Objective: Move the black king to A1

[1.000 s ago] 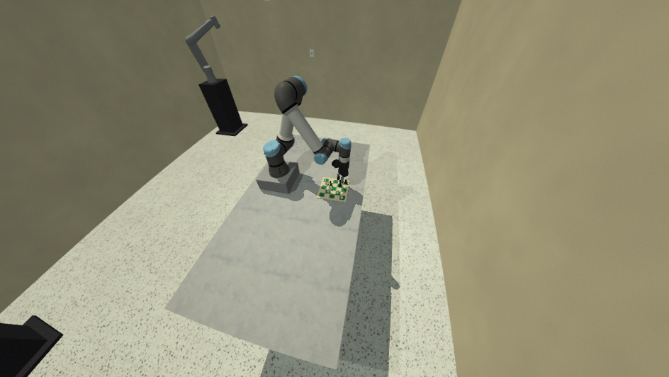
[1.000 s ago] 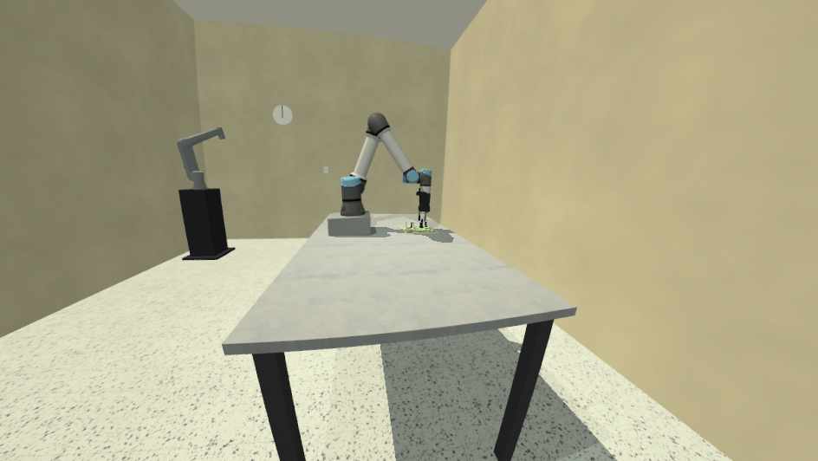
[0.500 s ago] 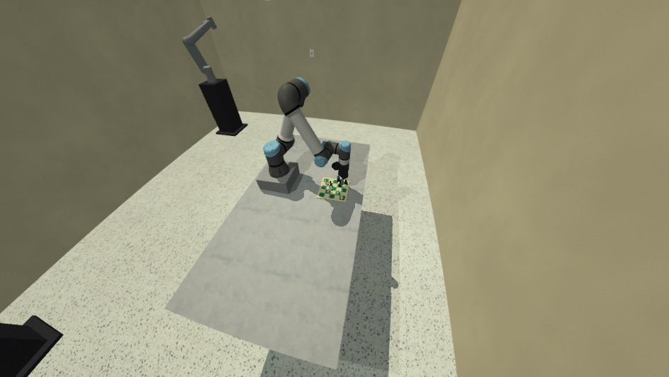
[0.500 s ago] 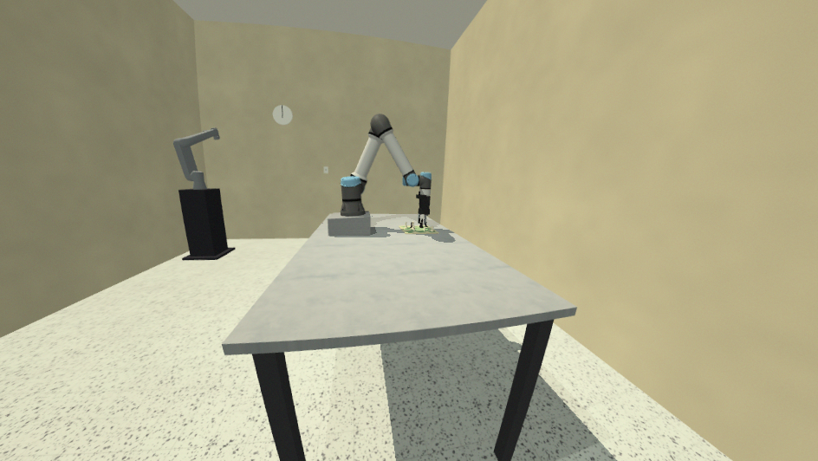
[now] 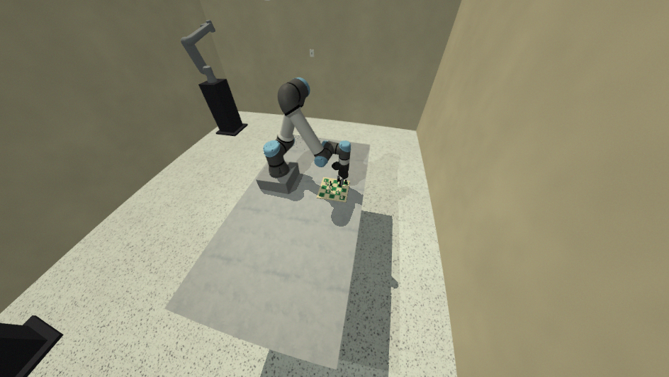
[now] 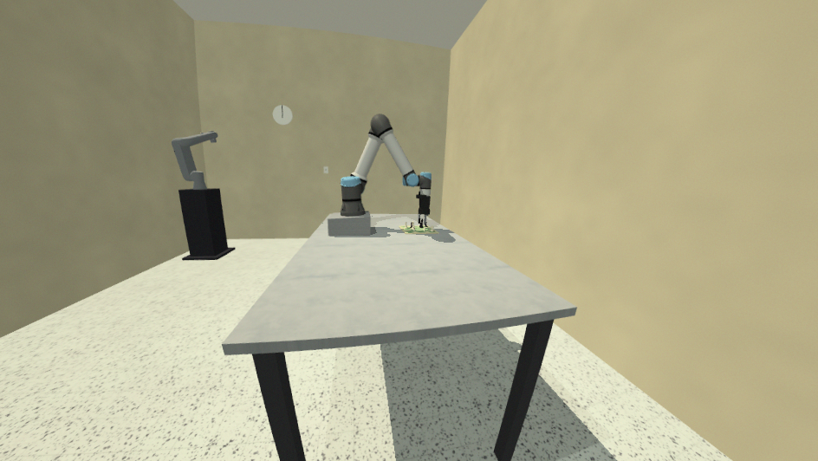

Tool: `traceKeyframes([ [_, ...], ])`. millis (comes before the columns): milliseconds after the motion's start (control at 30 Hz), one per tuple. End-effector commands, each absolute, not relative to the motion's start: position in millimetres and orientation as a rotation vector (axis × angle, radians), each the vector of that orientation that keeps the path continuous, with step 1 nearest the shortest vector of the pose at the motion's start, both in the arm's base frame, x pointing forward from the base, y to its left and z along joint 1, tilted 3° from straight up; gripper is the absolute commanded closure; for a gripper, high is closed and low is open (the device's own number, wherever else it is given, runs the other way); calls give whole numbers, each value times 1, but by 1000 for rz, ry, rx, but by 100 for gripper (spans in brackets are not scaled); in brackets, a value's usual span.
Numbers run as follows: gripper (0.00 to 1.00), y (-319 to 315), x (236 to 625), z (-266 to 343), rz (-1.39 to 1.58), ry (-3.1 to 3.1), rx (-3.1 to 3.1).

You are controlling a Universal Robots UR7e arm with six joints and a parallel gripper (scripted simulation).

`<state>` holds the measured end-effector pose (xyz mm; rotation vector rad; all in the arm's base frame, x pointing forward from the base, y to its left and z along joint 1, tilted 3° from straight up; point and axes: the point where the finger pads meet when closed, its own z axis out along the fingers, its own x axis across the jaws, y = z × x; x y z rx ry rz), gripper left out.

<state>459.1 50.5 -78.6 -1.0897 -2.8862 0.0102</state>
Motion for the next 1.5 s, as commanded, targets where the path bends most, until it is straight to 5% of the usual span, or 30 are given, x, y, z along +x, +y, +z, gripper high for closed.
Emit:
traceKeyframes([
  [0,21,51,457,-80,10,-2883,-1088],
  [467,21,51,457,-80,10,-2883,-1088],
  [500,100,51,457,-80,10,-2883,-1088],
  [1467,100,51,457,-80,10,-2883,-1088],
])
